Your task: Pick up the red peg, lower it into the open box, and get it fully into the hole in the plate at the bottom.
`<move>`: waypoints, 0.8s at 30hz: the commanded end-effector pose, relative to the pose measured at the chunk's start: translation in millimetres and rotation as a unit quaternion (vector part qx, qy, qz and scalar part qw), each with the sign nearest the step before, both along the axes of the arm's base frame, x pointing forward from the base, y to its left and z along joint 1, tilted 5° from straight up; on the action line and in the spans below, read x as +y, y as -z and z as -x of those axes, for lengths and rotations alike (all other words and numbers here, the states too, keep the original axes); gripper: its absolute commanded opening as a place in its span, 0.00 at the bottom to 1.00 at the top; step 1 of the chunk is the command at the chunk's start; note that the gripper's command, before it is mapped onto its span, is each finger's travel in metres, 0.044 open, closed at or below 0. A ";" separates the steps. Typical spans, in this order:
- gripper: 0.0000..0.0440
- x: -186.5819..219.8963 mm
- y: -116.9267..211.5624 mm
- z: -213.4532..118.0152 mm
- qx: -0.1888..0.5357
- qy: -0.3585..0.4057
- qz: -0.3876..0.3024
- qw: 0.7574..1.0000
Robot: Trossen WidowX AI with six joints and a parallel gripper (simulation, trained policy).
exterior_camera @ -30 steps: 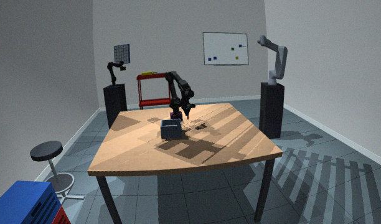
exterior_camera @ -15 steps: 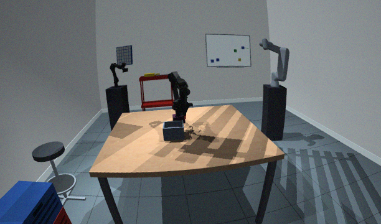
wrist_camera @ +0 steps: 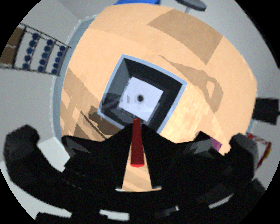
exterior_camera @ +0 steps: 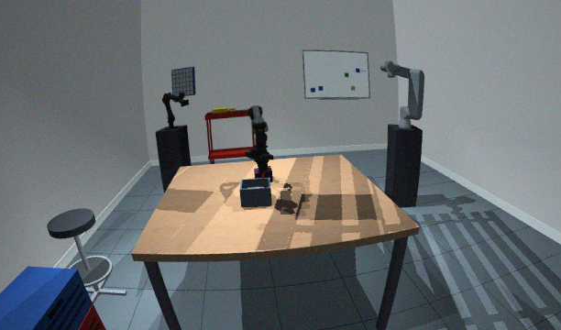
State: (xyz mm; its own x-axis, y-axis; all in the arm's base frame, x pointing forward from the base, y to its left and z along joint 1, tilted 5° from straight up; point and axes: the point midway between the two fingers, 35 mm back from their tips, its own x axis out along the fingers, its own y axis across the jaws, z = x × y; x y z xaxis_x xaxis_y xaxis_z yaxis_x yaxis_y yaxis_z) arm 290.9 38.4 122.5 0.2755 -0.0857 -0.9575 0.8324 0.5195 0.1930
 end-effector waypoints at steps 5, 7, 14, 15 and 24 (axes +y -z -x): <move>0.01 -19.3 6.7 -15.5 0.000 0.020 -0.005 1.000; 0.01 -23.8 9.3 -18.8 0.001 0.025 -0.007 1.000; 0.03 -35.2 21.5 -27.3 0.013 0.036 -0.015 0.999; 0.03 -36.3 24.0 -28.3 0.015 0.037 -0.016 0.999; 0.15 -43.7 51.0 -35.1 0.042 0.034 -0.016 0.998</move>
State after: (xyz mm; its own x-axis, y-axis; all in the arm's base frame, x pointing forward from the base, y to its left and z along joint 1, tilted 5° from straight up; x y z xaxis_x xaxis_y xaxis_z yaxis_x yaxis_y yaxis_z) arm 324.5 -3.5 79.1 0.2036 -0.0726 -0.9764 0.8801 0.4504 0.1500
